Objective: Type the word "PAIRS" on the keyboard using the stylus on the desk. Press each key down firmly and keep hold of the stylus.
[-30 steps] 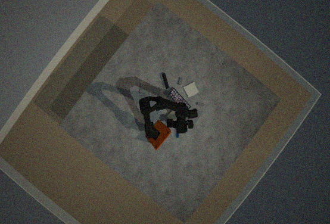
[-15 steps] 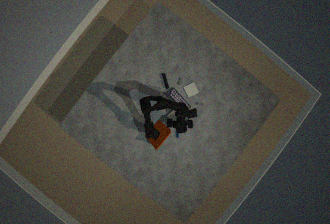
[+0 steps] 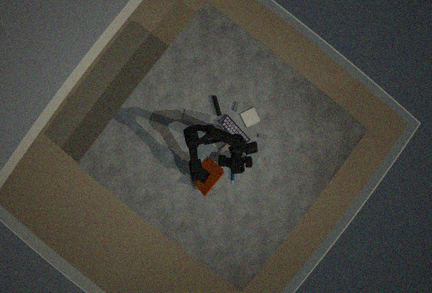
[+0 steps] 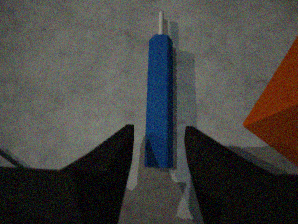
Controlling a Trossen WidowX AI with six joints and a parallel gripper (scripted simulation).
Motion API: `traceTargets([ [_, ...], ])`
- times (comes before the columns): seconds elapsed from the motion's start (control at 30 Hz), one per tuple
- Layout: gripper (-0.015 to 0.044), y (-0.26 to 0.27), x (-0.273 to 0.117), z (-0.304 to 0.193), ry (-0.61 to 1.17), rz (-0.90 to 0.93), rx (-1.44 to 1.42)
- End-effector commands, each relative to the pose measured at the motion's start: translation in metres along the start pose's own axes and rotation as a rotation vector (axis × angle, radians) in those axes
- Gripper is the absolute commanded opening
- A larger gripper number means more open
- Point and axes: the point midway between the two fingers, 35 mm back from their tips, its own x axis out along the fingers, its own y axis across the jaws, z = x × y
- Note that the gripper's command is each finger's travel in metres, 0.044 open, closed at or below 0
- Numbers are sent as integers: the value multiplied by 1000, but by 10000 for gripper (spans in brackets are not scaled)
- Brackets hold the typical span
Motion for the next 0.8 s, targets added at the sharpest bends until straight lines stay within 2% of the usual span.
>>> traceTargets([
  [0.0, 124, 1, 0, 0, 2, -1, -8],
  [0.17, 0, 13, -12, 17, 79, -30, -269],
  [0.47, 0, 9, 4, 37, 394, -141, -977],
  [0.6, 0, 6, 10, 45, 588, -94, -1279],
  [0.77, 0, 4, 14, 50, 752, -13, -1474],
])
